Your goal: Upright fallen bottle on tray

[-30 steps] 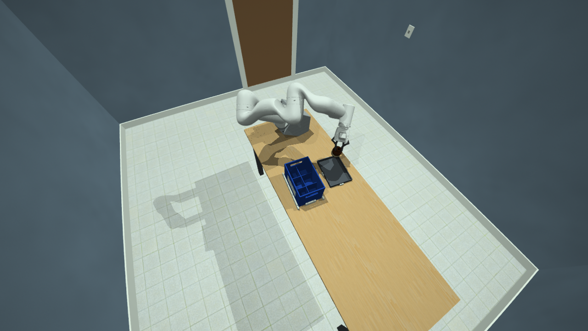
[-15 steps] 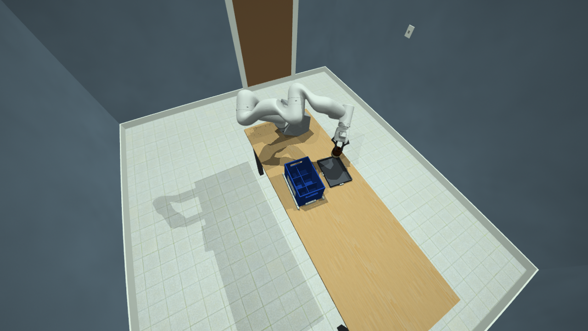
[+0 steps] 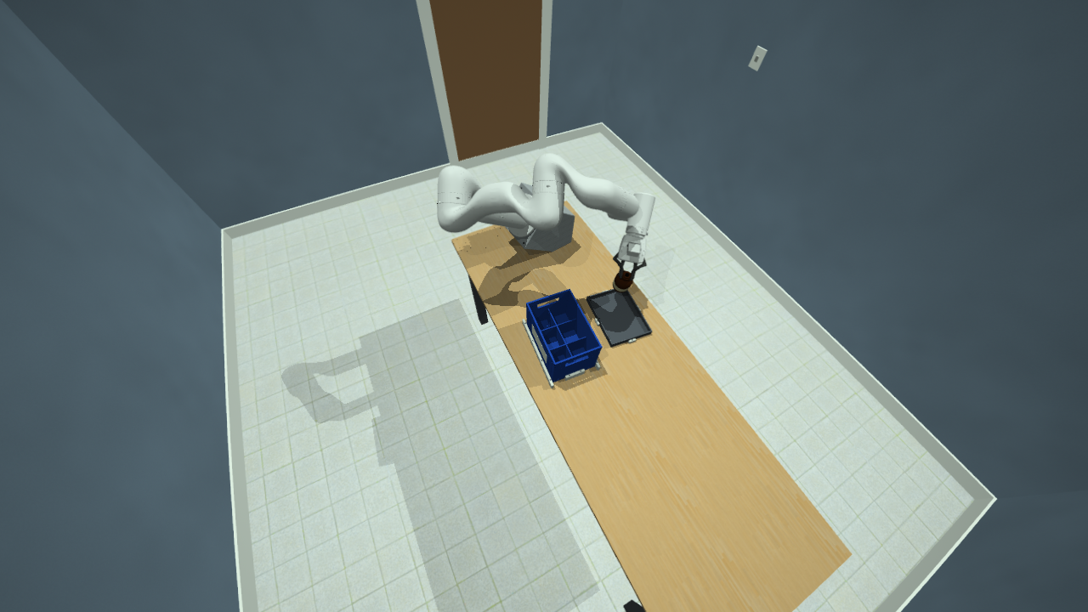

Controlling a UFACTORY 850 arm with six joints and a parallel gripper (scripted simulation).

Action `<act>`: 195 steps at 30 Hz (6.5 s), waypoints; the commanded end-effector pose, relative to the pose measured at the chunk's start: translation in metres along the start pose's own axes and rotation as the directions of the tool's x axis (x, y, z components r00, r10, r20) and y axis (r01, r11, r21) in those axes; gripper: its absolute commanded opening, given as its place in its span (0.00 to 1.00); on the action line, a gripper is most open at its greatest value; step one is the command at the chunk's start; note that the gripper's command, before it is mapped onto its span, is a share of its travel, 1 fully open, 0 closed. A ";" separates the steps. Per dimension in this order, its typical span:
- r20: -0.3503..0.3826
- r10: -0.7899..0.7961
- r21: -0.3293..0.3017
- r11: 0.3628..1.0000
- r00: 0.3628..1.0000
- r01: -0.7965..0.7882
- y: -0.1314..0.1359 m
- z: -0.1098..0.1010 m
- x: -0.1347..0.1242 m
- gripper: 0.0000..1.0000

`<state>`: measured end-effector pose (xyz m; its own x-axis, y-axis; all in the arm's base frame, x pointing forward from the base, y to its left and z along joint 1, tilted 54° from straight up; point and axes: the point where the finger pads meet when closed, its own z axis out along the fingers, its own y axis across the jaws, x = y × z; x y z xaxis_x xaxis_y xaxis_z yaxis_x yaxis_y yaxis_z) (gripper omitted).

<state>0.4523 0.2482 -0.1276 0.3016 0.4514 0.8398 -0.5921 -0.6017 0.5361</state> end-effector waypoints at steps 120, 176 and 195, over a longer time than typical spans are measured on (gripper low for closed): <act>-0.342 0.002 0.001 1.000 0.940 -0.002 -0.001 -0.002 -0.002 0.00; -0.342 0.002 0.001 1.000 0.940 -0.002 -0.010 0.017 0.014 0.00; -0.342 0.002 0.001 1.000 0.940 -0.002 -0.010 0.018 0.013 0.00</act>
<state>0.4752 0.2483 -0.1207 0.0278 0.6493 0.7600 -0.5919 -0.6020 0.5359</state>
